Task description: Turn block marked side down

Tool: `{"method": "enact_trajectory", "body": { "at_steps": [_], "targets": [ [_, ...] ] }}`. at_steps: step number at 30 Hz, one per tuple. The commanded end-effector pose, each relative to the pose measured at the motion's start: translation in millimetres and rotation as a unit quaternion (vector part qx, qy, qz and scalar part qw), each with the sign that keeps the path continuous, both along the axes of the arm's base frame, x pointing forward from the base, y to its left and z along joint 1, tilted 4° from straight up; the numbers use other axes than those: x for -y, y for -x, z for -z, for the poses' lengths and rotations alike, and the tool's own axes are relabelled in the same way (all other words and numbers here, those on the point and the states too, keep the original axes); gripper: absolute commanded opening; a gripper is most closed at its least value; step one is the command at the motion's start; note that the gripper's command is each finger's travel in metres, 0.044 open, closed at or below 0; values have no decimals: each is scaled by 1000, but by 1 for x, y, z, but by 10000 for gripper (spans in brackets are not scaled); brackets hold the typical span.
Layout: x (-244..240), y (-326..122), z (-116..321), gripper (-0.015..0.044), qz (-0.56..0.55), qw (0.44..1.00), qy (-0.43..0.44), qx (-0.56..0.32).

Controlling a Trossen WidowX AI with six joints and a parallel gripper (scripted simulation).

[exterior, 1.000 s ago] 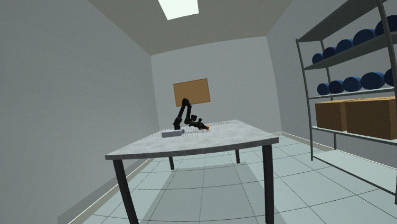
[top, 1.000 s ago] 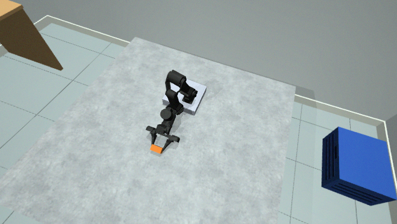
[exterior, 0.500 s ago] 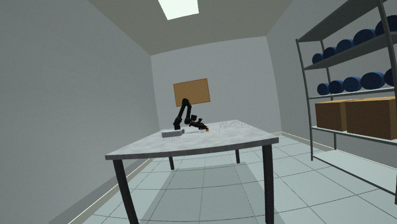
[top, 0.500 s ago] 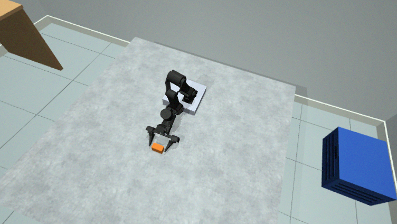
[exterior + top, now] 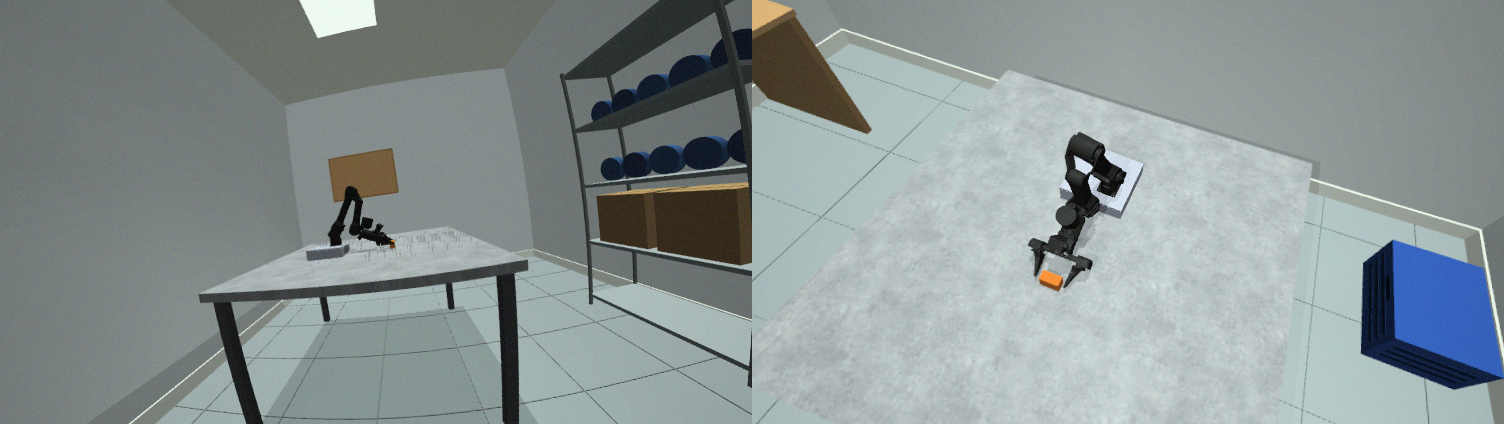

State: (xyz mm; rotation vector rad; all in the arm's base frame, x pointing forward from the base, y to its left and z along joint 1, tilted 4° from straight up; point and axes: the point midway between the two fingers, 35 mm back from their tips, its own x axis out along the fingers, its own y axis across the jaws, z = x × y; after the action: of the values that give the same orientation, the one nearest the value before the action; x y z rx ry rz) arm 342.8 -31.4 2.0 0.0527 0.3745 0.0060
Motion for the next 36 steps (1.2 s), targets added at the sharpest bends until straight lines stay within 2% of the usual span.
{"method": "enact_trajectory", "body": {
  "at_steps": [1,8,15,19,20,27,36],
  "targets": [
    [-1,0,0,440,-1,1000,-3,0],
    [0,-3,1,440,-1,1000,-3,-11],
    [6,-21,-5,440,-4,992,-2,-124],
    [7,-17,-24,440,-8,982,-2,-189],
    [9,-23,-39,440,-9,984,3,-178],
    [8,-13,-65,440,-12,977,6,-214],
    [3,20,-72,440,-18,955,-3,-296]
  ]
}}
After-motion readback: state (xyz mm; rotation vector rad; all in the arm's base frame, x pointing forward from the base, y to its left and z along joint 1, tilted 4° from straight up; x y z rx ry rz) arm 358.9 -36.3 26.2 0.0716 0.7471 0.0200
